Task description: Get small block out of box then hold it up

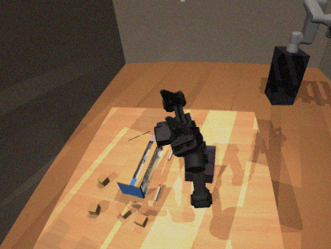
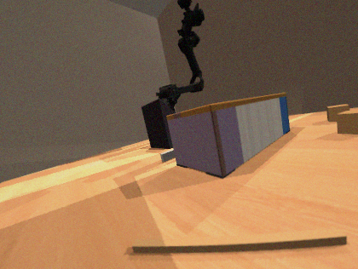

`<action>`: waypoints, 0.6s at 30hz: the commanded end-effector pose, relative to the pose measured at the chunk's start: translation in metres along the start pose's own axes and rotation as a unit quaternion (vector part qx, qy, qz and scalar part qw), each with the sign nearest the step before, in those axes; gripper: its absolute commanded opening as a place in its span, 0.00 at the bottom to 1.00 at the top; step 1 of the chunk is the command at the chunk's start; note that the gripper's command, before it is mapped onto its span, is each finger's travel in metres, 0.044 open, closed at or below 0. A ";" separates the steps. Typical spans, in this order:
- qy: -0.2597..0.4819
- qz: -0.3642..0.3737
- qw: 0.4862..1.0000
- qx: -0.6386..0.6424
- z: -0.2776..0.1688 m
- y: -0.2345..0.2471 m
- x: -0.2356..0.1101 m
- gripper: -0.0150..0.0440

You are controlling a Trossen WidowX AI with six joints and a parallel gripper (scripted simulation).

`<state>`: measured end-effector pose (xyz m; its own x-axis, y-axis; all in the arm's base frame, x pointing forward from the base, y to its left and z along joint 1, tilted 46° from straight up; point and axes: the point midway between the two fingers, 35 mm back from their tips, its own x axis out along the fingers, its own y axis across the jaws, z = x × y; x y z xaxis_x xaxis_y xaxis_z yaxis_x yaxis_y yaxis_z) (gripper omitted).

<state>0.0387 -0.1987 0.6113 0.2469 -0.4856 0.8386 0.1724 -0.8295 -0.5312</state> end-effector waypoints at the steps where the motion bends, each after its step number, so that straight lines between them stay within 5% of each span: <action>1: 0.000 0.002 1.000 0.001 0.000 0.001 0.000 0.93; 18: -0.106 0.243 0.956 0.128 0.087 0.157 -0.017 0.93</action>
<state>0.1184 -0.2797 0.5338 0.4709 -0.6805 0.5614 0.2316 -0.5187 -0.8230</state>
